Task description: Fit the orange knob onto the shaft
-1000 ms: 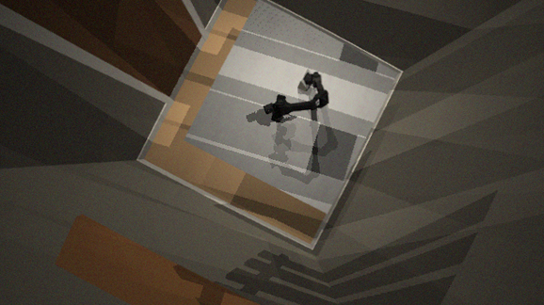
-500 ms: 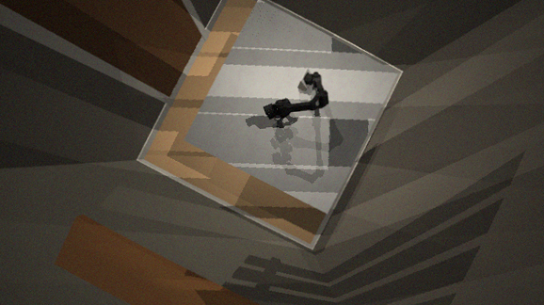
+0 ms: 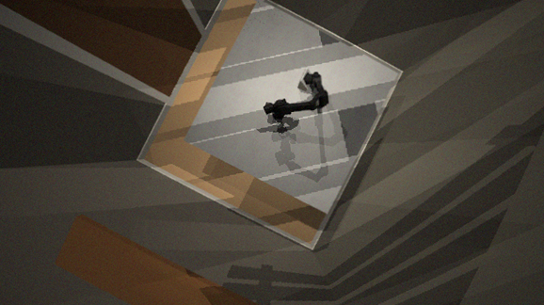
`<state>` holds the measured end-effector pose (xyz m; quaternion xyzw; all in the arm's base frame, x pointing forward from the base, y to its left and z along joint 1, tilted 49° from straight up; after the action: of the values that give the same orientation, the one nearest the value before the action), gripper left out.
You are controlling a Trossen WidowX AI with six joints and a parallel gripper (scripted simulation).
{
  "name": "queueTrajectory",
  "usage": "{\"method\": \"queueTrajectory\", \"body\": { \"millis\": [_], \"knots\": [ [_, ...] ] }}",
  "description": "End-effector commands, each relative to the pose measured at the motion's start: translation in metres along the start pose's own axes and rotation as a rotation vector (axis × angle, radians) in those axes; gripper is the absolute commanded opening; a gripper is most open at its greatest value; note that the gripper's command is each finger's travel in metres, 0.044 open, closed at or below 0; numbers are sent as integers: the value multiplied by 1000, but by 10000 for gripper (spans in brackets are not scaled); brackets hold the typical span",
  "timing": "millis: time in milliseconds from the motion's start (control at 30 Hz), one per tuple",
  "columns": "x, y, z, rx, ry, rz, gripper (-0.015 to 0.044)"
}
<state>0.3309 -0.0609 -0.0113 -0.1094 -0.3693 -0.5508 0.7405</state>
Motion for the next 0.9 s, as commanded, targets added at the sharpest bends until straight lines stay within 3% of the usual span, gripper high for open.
{"method": "queueTrajectory", "body": {
  "millis": [0, 867],
  "knots": [
    [5, -7, -2, -597, -3, -8, 0],
    [2, -1, -1, -597, -3, -8, 0]
  ]
}}
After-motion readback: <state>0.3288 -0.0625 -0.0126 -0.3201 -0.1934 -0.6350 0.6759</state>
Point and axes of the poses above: the point midway between the two fingers, 35 mm back from their tips, its own x axis back along the fingers, its own z axis across the jaws, y = z × x, the point moved 7 cm from there along x, back along the fingers, and after that the axes turned 1 degree about -x, right-handed, at the moved point
